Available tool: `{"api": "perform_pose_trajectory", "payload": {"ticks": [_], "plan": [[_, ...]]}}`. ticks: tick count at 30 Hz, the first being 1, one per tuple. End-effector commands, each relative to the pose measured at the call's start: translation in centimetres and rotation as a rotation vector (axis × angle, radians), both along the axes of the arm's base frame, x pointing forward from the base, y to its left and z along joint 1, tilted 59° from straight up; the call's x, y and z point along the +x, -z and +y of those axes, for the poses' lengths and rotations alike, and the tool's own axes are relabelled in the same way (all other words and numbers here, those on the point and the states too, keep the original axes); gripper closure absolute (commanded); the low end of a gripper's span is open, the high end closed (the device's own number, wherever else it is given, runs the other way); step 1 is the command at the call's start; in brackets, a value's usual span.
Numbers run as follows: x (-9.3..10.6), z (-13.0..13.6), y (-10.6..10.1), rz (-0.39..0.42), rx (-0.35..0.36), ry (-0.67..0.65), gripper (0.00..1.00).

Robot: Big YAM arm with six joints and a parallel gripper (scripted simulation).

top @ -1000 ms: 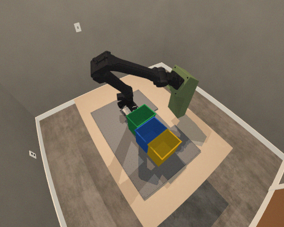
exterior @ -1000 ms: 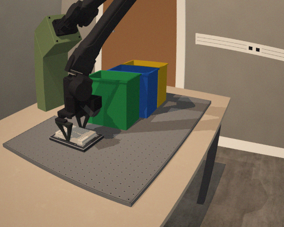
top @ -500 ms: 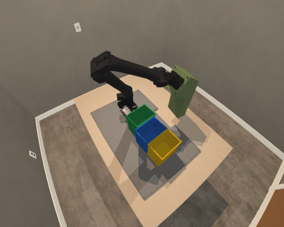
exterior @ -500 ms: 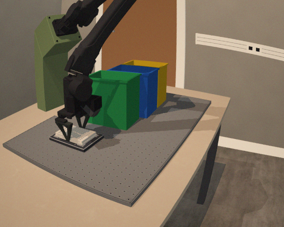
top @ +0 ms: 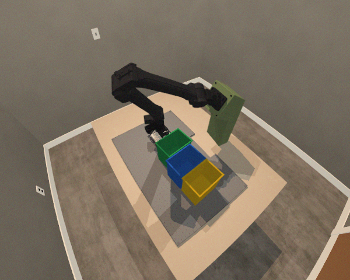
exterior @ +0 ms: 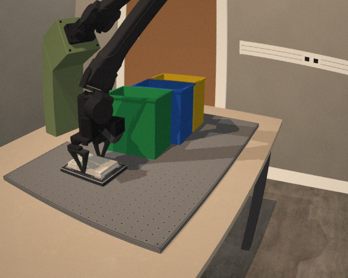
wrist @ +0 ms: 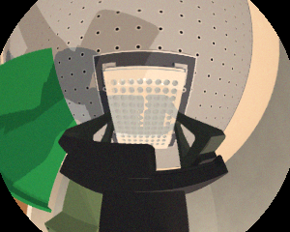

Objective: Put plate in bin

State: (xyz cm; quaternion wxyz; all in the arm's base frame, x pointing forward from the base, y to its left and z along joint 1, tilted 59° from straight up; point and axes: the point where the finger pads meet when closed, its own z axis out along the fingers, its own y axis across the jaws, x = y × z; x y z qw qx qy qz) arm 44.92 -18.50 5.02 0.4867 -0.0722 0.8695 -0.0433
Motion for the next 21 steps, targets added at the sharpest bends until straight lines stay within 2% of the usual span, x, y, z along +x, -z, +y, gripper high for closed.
{"api": "perform_pose_trajectory", "payload": {"ticks": [1, 3, 6, 21], "plan": [[-0.4, 0.1, 0.1, 0.001, 0.005, 0.006, 1.00], [-0.4, 0.1, 0.1, 0.001, 0.005, 0.006, 1.00], [-1.6, -0.1, -0.2, 0.007, 0.017, 0.021, 1.00], [-3.4, -0.1, -1.3, 0.005, 0.001, 0.012, 1.00]]}}
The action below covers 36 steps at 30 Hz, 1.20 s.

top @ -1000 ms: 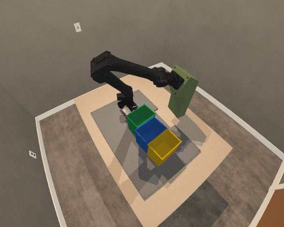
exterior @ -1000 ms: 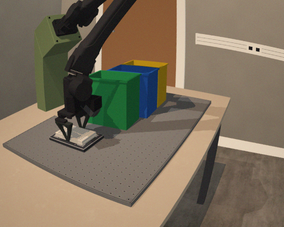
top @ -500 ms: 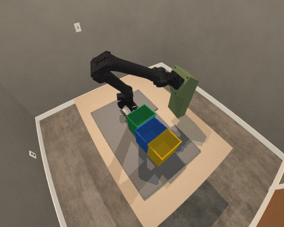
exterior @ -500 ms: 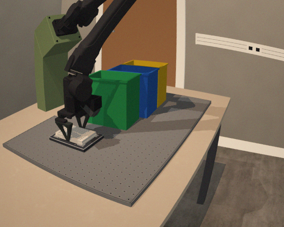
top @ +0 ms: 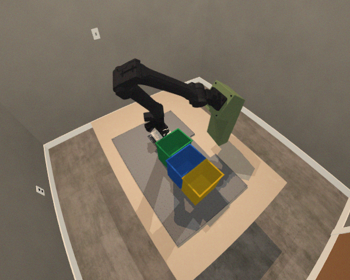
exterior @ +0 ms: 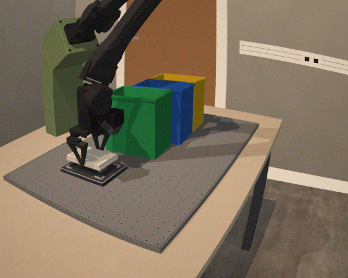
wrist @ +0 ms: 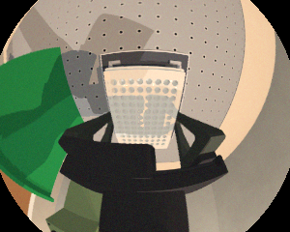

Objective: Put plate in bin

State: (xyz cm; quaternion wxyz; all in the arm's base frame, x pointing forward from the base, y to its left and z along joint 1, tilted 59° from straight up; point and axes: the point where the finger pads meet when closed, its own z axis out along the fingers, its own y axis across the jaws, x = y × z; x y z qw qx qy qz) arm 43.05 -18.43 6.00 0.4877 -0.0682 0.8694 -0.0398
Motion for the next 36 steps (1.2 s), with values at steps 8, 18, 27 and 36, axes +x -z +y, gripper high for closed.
{"api": "perform_pose_trajectory", "payload": {"ticks": [8, 18, 27, 36], "plan": [[-2.3, -0.2, -0.9, 0.006, -0.009, 0.008, 1.00], [-3.6, -0.2, -1.8, 0.004, -0.010, 0.008, 1.00], [-4.6, -0.2, -2.4, 0.003, -0.011, 0.008, 1.00], [-5.8, -0.2, -3.2, 0.001, -0.012, 0.008, 1.00]]}}
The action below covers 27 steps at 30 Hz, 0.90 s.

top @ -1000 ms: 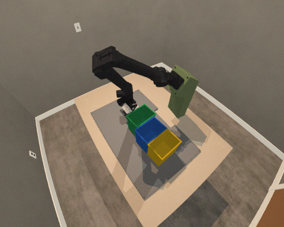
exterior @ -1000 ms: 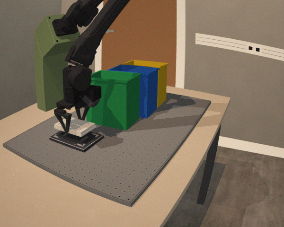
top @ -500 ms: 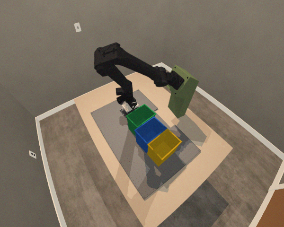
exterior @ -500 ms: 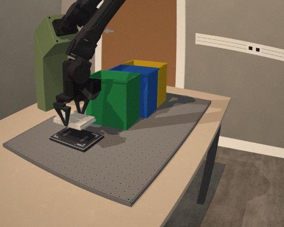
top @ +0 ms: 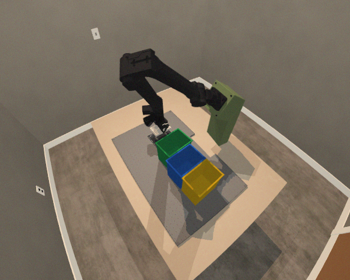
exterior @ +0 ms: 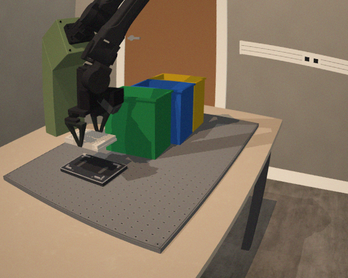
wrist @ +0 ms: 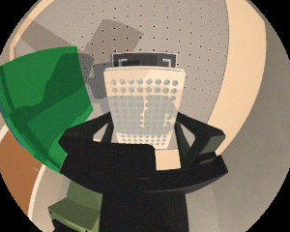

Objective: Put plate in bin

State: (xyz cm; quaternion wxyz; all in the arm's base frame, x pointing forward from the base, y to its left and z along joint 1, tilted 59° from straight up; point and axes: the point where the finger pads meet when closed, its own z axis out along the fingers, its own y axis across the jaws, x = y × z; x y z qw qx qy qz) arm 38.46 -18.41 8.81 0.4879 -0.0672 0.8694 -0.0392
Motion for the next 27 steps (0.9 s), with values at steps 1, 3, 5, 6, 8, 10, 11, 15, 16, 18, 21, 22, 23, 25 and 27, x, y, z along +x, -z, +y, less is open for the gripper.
{"api": "perform_pose_trajectory", "payload": {"ticks": [1, 3, 5, 6, 8, 10, 11, 15, 16, 18, 21, 22, 23, 25, 27], "plan": [[-1.3, -0.2, -0.5, 0.002, -0.014, 0.006, 1.00], [-1.4, -0.2, -0.6, 0.001, -0.014, 0.006, 1.00], [-1.6, -0.2, -0.7, 0.001, -0.015, 0.006, 1.00], [-1.7, -0.2, -0.8, 0.001, -0.015, 0.006, 1.00], [-2.0, -0.2, -1.0, 0.001, -0.015, 0.006, 1.00], [-2.2, -0.2, -1.2, 0.000, -0.015, 0.006, 1.00], [-2.4, -0.2, -1.3, 0.000, -0.015, 0.006, 1.00], [-2.9, -0.2, -1.6, -0.001, -0.016, 0.006, 1.00], [-3.0, -0.2, -1.7, -0.001, -0.016, 0.006, 1.00], [-3.3, -0.2, -1.9, -0.001, -0.017, 0.006, 1.00], [-3.4, -0.2, -2.0, -0.002, -0.017, 0.006, 1.00], [-3.5, -0.3, -2.2, -0.004, -0.019, 0.006, 1.00], [-3.7, -0.2, -2.2, -0.002, -0.017, 0.006, 1.00], [-4.0, -0.2, -2.4, -0.002, -0.017, 0.006, 1.00], [-4.2, -0.2, -2.6, -0.003, -0.018, 0.006, 1.00]]}}
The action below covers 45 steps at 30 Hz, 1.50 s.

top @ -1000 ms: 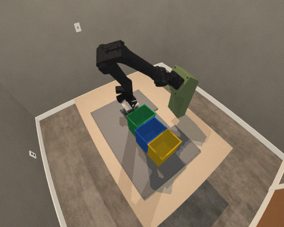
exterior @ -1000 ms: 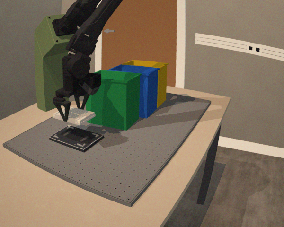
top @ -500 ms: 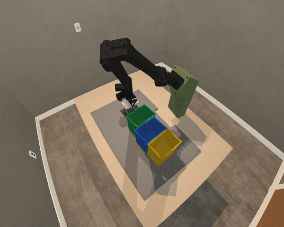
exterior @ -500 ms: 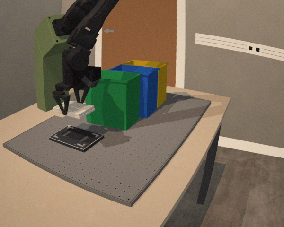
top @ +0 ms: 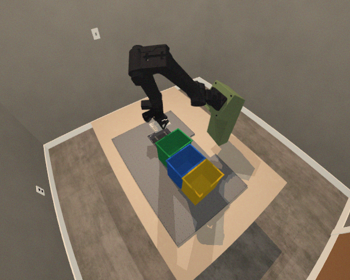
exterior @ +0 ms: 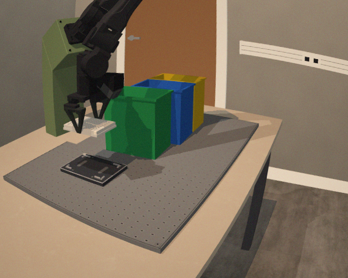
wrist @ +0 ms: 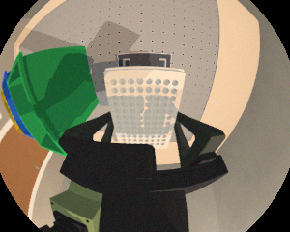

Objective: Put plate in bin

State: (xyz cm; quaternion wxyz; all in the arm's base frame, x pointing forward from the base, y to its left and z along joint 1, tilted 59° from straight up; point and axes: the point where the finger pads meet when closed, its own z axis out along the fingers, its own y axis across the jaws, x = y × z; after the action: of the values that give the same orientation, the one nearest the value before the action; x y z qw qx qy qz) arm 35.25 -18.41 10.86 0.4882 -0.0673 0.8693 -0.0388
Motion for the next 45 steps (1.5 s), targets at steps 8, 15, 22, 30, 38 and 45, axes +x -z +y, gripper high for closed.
{"api": "perform_pose_trajectory", "payload": {"ticks": [8, 15, 22, 30, 38, 45], "plan": [[-2.1, -0.3, -1.3, -0.004, -0.020, 0.007, 1.00], [-2.8, -0.2, -1.7, -0.003, -0.019, 0.006, 1.00], [-3.7, -0.3, -2.4, -0.006, -0.022, 0.006, 1.00], [-4.6, -0.2, -2.9, -0.005, -0.021, 0.006, 1.00], [-5.6, -0.3, -3.9, -0.008, -0.026, 0.006, 1.00], [-6.1, -0.5, -4.7, -0.014, -0.033, 0.006, 1.00]]}}
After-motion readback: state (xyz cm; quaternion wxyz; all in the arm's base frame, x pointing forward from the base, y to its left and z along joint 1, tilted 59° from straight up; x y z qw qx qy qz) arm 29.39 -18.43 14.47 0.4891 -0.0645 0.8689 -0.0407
